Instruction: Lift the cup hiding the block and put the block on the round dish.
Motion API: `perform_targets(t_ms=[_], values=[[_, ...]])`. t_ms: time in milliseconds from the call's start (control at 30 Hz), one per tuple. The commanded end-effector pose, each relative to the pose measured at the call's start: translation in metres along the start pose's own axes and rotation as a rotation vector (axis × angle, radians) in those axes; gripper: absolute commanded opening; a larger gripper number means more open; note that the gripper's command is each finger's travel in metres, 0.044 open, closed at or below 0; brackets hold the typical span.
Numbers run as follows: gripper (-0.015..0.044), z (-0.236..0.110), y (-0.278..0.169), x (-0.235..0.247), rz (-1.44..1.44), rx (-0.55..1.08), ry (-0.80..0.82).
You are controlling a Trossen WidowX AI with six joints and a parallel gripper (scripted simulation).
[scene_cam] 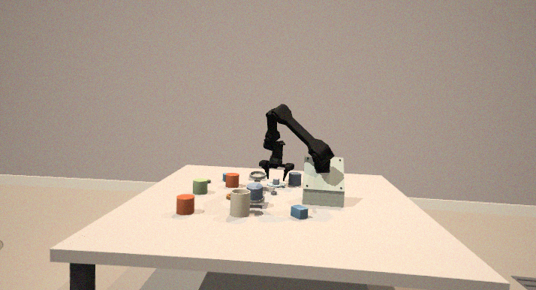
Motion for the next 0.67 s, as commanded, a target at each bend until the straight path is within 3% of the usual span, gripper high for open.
perform_targets(t_ms=[0,300,467,633], values=[[0.044,-0.02,-0.001,-0.001,-0.002,0.007,-0.005],[0.044,-0.05,-0.001,0.003,0.022,-0.014,0.02],[0.044,-0.09,0.0,0.006,0.029,-0.015,0.017],[0.044,-0.092,0.0,0.006,0.029,-0.015,0.017]])
Point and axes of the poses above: the point midway between the two fingers, 35 mm back from their tips, its own z axis out along the fingers, its own x axis across the jaws, y = z × x, the point moved 8 cm from there along -z, back along the fingers, and after that the axes turned 9 degrees about -z, right-handed, at the moved point
